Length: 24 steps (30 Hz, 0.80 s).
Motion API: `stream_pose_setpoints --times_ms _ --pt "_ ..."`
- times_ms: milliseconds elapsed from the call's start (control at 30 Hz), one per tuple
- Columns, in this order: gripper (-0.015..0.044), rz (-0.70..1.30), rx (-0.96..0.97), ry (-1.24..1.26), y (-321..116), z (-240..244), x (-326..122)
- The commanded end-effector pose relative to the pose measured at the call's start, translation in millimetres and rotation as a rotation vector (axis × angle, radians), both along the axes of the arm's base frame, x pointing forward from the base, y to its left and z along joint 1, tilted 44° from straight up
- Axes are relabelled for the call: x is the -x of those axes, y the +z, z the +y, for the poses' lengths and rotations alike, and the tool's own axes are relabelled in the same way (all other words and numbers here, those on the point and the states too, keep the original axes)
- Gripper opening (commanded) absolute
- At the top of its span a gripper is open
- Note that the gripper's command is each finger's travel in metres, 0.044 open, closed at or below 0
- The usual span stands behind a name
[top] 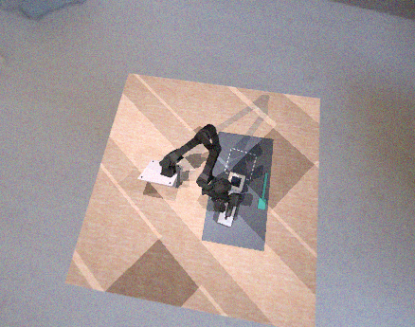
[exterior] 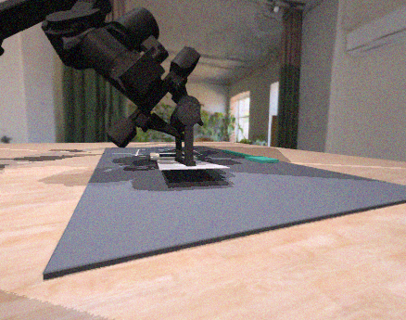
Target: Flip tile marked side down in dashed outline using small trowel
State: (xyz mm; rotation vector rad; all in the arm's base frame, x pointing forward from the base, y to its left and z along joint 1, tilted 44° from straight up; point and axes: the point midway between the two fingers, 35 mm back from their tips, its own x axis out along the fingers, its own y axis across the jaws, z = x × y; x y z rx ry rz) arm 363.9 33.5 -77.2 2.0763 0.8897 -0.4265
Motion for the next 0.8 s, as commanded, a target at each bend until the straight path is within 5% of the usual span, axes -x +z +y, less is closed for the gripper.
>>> stream_pose_setpoints --times_ms 0,767 --pt "0.0 -0.018 -0.005 0.02 11.4 11.8 -1.9" --pt "0.0 -0.019 -0.007 0.02 23.1 24.4 -0.4"
